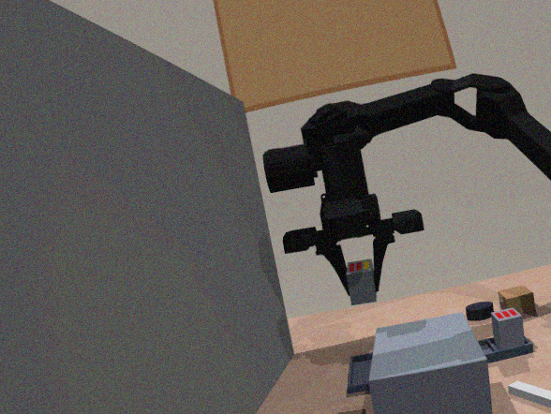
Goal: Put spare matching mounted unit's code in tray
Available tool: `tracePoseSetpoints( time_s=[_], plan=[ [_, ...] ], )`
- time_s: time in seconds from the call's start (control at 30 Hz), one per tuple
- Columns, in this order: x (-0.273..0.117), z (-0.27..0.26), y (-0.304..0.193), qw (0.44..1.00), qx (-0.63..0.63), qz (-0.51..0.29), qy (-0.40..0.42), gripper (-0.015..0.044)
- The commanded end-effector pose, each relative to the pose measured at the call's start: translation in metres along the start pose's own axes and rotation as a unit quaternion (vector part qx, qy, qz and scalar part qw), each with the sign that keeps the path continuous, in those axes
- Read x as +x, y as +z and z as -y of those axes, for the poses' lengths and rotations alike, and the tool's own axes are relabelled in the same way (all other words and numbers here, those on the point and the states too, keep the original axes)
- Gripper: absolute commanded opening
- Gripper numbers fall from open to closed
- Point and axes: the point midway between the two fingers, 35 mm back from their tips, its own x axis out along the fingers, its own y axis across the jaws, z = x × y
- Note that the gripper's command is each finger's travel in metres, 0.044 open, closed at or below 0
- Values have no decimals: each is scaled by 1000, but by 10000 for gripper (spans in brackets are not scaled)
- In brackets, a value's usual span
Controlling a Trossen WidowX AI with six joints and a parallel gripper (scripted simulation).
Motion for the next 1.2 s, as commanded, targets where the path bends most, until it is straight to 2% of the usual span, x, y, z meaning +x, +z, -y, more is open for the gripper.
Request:
tracePoseSetpoints(
  time_s=[0.0, 1.17],
  plan=[
    [5, -1, 0, 1000, -3, -2, 1, 0],
    [35, -1, -1, 1000, -3, -3, 5, 0]
  ],
)
